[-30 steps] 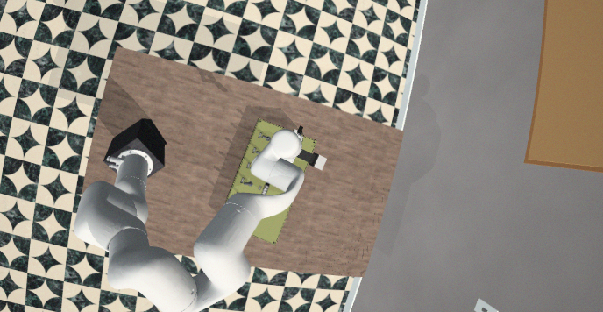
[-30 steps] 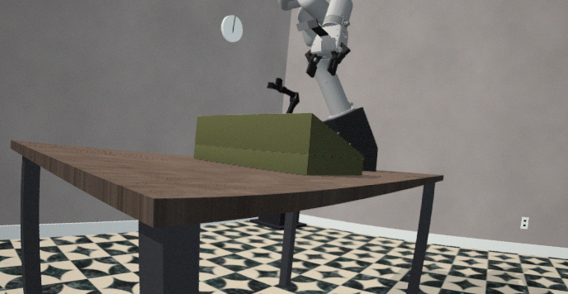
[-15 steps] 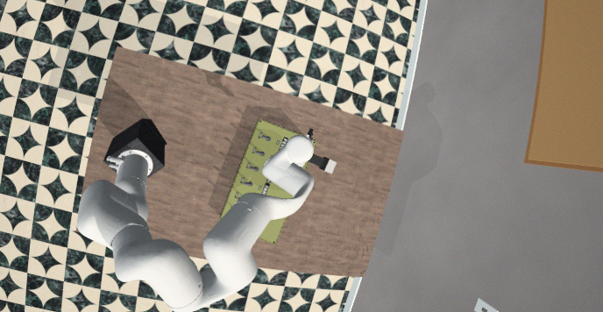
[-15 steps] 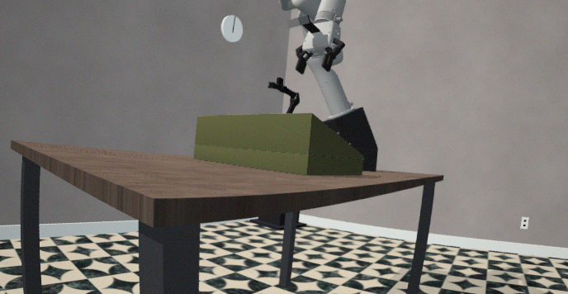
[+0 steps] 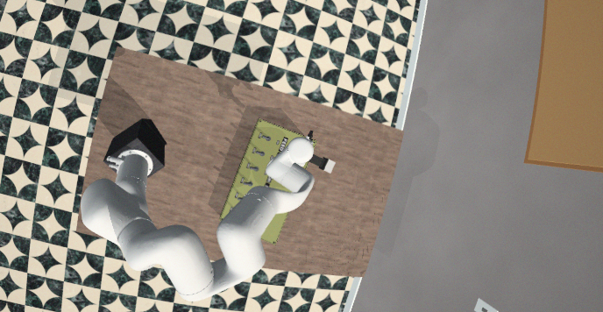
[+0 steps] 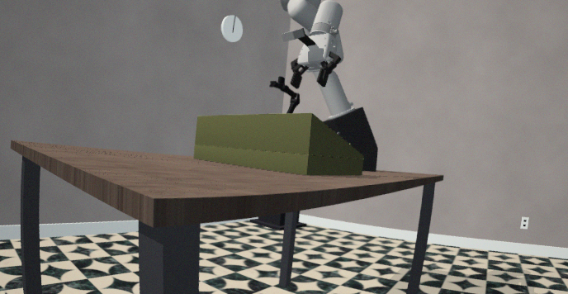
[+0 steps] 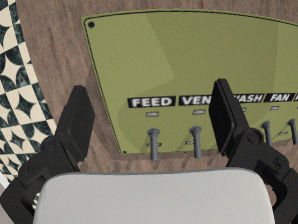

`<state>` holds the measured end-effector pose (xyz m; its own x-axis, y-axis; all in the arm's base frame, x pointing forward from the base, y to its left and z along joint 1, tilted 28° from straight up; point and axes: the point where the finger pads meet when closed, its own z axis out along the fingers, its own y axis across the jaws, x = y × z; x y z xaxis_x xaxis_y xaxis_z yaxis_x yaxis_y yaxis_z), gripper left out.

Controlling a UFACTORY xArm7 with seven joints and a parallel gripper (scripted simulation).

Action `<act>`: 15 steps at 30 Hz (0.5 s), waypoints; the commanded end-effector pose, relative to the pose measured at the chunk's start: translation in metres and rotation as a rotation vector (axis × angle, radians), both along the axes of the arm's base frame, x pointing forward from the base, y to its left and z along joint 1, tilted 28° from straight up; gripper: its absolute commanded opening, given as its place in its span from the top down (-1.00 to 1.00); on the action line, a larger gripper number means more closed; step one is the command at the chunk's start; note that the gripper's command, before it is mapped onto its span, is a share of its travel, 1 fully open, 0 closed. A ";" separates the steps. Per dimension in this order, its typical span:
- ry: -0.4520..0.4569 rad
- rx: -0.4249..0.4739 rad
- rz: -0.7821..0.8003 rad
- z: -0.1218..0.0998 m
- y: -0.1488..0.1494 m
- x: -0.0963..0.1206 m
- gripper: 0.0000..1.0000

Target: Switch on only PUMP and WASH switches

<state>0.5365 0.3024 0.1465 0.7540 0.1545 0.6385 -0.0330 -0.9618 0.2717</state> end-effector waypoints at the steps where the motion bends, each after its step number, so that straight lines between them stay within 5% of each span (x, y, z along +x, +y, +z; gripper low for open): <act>1: -0.003 0.005 0.003 -0.003 0.002 0.006 -1.00; 15: -0.003 0.005 0.003 -0.004 0.001 0.007 -1.00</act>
